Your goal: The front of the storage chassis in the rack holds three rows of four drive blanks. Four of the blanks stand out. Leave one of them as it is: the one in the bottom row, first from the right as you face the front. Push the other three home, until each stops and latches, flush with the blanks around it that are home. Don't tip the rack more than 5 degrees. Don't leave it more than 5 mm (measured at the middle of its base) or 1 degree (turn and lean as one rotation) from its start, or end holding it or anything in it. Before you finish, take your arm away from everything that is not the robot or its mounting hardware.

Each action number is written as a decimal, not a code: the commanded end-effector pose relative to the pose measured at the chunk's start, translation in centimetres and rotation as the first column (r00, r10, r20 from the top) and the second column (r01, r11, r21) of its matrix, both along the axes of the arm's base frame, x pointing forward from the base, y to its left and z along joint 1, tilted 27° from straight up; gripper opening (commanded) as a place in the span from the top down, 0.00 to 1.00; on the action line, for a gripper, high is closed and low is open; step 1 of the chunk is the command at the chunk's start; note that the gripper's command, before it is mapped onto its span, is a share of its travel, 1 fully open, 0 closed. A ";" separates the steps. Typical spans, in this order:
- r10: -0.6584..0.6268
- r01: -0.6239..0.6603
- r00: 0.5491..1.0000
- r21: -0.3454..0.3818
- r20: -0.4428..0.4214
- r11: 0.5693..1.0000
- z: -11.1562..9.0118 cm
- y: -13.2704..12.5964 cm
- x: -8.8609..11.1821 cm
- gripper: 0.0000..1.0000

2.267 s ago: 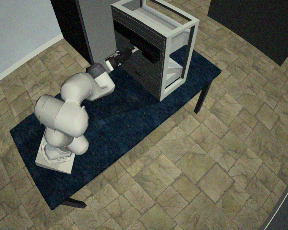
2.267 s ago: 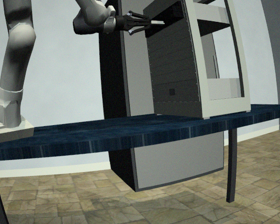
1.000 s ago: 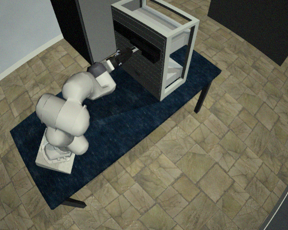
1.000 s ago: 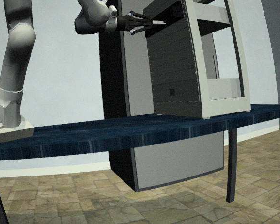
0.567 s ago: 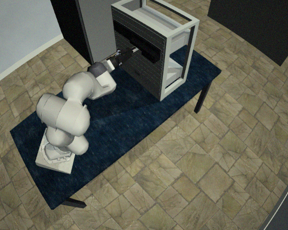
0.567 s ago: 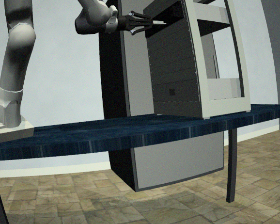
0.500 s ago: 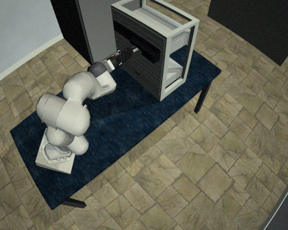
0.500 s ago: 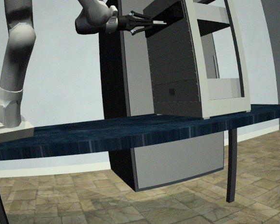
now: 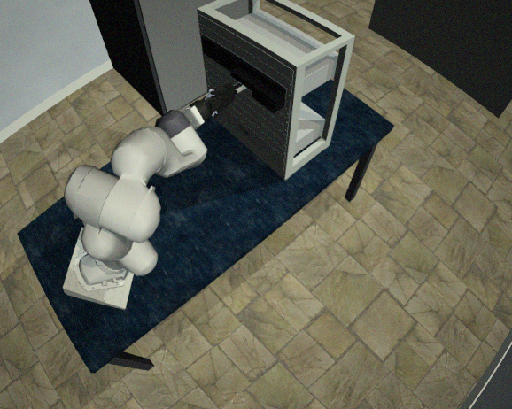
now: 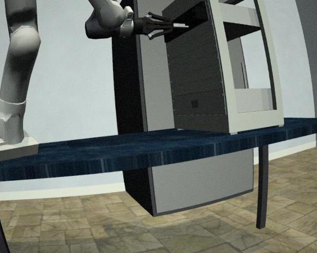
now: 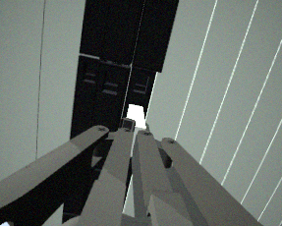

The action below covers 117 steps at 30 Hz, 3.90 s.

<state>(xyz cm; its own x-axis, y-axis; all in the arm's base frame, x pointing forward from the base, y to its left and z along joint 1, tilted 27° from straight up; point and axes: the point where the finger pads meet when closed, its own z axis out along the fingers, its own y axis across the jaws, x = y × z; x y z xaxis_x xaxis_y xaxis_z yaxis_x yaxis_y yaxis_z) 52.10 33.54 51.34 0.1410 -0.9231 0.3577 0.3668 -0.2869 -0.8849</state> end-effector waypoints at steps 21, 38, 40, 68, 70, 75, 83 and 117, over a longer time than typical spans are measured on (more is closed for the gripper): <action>-0.007 0.007 1.000 0.005 -0.002 1.000 0.0 -0.4 0.4 1.00; -0.007 0.007 1.000 0.005 -0.002 1.000 -1.5 -1.7 -4.3 1.00; -0.007 0.007 1.000 0.005 -0.002 1.000 -1.8 -2.0 -5.3 1.00; -0.007 0.007 1.000 0.005 -0.002 1.000 0.7 -0.8 -6.5 1.00; -0.007 0.007 1.000 0.005 -0.002 1.000 0.7 -0.8 -6.5 1.00; -0.007 0.007 1.000 0.005 -0.002 1.000 1.1 -0.4 -5.3 1.00; -0.007 0.007 1.000 0.005 -0.002 1.000 1.1 -0.4 -5.3 1.00; -0.007 0.007 1.000 0.005 -0.002 1.000 1.2 -0.3 -4.9 1.00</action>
